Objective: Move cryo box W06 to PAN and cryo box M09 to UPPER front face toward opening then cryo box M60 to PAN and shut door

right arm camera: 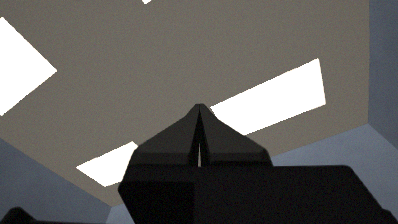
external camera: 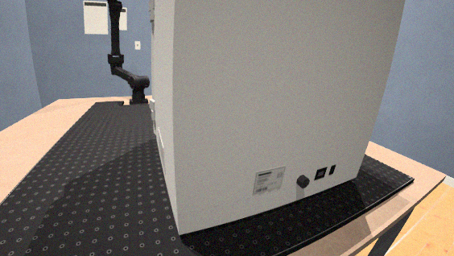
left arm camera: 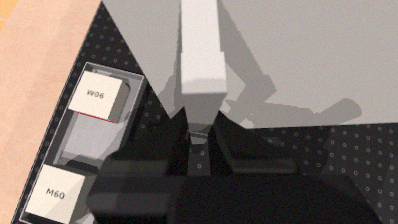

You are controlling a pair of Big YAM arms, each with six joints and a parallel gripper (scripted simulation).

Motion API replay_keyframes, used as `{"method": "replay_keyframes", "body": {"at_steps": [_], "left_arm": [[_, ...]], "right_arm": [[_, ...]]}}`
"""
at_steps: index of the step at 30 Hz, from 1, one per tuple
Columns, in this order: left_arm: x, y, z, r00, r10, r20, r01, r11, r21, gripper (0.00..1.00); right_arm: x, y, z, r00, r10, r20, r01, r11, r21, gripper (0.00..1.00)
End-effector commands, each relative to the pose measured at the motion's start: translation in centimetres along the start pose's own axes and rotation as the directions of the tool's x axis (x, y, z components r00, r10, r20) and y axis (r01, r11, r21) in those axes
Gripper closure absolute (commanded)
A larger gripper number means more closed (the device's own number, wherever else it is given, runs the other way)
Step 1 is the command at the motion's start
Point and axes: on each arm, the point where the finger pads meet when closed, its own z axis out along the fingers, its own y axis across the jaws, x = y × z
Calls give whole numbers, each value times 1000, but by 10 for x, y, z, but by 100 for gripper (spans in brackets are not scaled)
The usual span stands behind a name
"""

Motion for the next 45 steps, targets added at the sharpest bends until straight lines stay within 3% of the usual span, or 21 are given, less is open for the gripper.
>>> {"method": "replay_keyframes", "body": {"at_steps": [1, 2, 5, 18, 19, 21, 33, 38, 45], "left_arm": [[-36, -7, 1, 998, 7, 57, -9, 999, 33, 100], [-6, 3, 12, 999, 41, 8, -41, 999, 27, 100], [-47, -5, 8, 998, 22, 65, -26, 998, 54, 100], [-67, -1, 30, 995, 67, 71, -74, 992, 99, 100], [-31, 8, 43, 995, 101, 14, -101, 990, 97, 100], [-72, 0, 36, 994, 82, 74, -90, 989, 114, 100], [-92, 2, 61, 993, 88, 75, -96, 989, 116, 100], [-68, 6, 69, 994, 102, 36, -105, 988, 110, 100], [-67, 7, 69, 994, 103, 32, -106, 988, 109, 100]], "right_arm": [[14, 0, 3, 999, -11, -31, 11, 1000, -3, 100], [14, 0, 3, 999, -11, -31, 11, 1000, -3, 100], [14, 0, 3, 999, -11, -31, 11, 1000, -3, 100], [14, 0, 3, 999, -11, -31, 11, 1000, -3, 100], [14, 0, 3, 999, -11, -31, 11, 1000, -3, 100], [14, 0, 3, 999, -11, -31, 11, 1000, -3, 100], [14, 0, 3, 999, -11, -31, 11, 1000, -3, 100], [14, 0, 3, 999, -11, -31, 11, 1000, -3, 100], [14, 0, 3, 999, -11, -31, 11, 1000, -3, 100]]}}
